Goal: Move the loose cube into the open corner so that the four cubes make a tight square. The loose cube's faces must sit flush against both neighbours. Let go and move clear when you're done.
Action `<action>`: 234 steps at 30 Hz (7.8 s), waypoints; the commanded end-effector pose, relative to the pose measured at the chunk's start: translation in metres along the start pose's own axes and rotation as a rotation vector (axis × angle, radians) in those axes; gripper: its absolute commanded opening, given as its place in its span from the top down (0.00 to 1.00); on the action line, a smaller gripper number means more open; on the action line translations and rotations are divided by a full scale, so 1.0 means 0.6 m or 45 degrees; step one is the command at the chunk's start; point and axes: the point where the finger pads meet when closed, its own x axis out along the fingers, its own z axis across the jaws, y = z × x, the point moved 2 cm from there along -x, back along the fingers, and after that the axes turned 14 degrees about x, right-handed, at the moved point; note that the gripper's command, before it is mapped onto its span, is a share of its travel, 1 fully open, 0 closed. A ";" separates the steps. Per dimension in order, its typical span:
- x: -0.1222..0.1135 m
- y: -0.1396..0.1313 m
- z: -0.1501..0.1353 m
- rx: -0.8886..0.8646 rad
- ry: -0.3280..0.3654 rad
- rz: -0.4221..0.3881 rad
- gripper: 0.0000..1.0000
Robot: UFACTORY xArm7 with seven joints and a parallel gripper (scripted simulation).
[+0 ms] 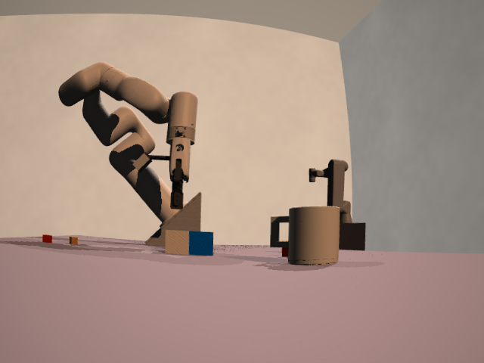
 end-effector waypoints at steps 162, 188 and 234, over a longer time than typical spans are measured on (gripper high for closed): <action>0.158 -0.006 -0.011 0.003 0.006 -0.010 1.00; 0.158 -0.009 -0.024 0.003 0.006 -0.010 1.00; 0.158 -0.018 -0.063 0.003 0.006 -0.010 1.00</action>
